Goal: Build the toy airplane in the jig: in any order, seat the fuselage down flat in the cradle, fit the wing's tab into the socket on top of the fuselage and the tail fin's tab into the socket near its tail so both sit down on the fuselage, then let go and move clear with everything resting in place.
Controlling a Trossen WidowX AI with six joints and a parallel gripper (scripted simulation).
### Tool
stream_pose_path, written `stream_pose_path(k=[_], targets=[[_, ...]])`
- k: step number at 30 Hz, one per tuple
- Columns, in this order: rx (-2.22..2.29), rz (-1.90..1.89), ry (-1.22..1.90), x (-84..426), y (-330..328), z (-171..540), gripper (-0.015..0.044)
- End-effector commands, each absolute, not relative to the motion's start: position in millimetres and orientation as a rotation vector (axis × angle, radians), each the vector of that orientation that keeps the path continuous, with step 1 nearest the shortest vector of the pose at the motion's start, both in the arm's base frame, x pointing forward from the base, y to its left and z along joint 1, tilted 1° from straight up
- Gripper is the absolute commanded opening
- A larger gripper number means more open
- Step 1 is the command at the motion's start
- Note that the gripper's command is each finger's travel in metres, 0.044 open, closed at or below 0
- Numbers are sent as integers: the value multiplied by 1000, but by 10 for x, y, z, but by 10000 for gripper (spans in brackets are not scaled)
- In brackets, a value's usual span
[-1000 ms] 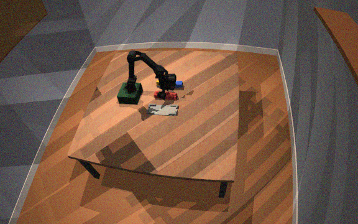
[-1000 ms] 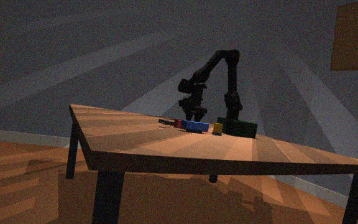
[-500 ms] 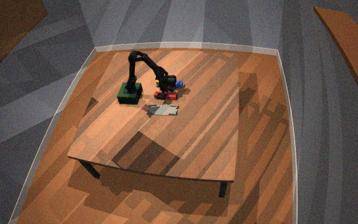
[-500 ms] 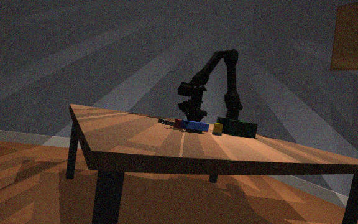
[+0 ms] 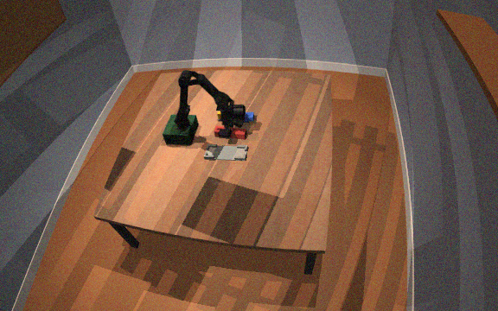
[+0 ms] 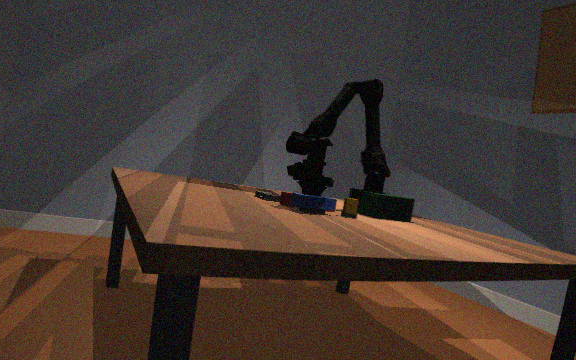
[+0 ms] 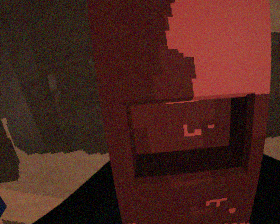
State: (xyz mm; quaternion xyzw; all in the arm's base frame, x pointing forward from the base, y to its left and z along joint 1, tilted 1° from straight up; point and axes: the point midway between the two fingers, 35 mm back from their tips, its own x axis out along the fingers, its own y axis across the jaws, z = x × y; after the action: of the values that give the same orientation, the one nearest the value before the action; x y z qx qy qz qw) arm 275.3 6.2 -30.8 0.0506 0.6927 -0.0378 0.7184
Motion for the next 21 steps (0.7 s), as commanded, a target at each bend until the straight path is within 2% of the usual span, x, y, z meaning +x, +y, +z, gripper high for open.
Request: stream_pose_path(k=[1,21], targets=[[114,-92,1529,2774,54,-245,0],[112,-89,1528,2819,48,316,0]])
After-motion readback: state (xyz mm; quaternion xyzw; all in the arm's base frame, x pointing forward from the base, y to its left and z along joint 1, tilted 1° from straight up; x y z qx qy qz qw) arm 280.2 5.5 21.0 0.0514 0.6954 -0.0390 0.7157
